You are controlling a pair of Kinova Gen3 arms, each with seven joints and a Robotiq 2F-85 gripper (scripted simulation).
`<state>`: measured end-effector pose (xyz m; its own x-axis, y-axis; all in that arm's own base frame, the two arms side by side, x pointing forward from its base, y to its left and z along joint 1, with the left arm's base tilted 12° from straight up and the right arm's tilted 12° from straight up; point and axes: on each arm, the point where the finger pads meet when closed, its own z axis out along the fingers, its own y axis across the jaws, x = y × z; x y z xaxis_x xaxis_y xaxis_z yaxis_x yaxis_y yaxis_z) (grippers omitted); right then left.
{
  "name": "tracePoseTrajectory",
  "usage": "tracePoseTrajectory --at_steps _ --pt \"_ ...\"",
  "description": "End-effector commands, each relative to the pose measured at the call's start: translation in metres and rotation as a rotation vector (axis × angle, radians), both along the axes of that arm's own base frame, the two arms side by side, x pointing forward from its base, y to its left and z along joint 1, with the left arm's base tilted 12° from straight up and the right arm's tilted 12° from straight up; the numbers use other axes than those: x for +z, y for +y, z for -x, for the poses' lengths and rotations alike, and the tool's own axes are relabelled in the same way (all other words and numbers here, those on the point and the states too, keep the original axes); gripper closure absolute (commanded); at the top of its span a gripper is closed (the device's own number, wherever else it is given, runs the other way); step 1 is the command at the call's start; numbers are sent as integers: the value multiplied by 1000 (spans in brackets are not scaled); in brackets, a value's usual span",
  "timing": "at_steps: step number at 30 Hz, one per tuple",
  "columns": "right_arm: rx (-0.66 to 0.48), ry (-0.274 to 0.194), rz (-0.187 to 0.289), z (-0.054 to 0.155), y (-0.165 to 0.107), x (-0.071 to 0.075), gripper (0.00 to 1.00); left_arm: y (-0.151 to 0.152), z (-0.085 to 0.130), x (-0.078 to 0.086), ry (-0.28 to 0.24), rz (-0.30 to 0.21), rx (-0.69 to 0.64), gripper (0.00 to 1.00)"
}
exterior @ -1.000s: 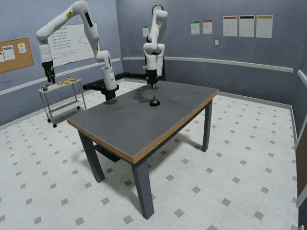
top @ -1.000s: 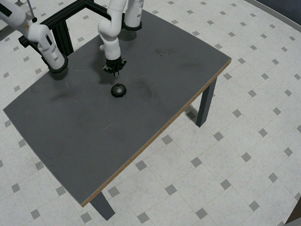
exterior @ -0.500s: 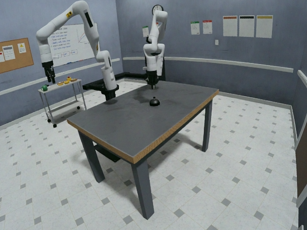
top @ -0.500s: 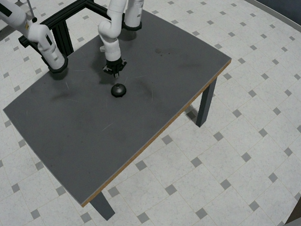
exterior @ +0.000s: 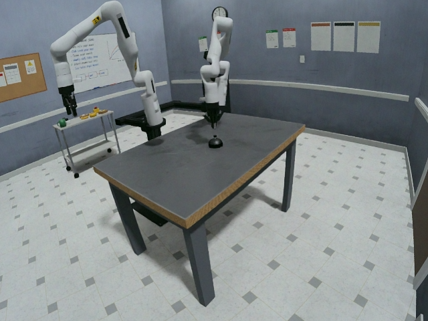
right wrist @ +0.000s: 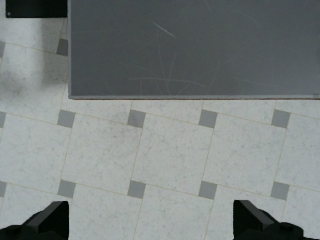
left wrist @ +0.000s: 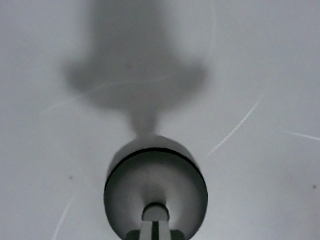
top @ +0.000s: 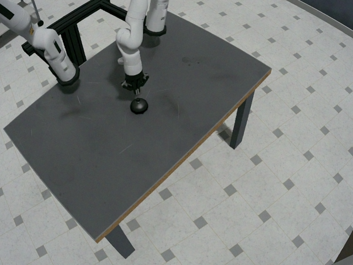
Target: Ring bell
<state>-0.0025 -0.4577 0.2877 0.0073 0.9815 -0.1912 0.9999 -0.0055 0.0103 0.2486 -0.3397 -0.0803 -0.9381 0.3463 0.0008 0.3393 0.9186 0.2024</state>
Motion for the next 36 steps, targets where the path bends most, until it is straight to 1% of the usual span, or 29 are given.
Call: tracePoseTrajectory --at_steps 1,14,24,36 --pt "0 0 2 0 0 1 2 0 -1 -5 -1 2 0 901" --pt "0 0 2 0 0 1 2 4 -2 -25 -1 2 0 901" --pt "0 0 2 0 0 1 2 5 -2 -30 -1 2 0 901" --pt "0 0 2 0 0 1 2 5 -2 -30 -1 2 0 901"
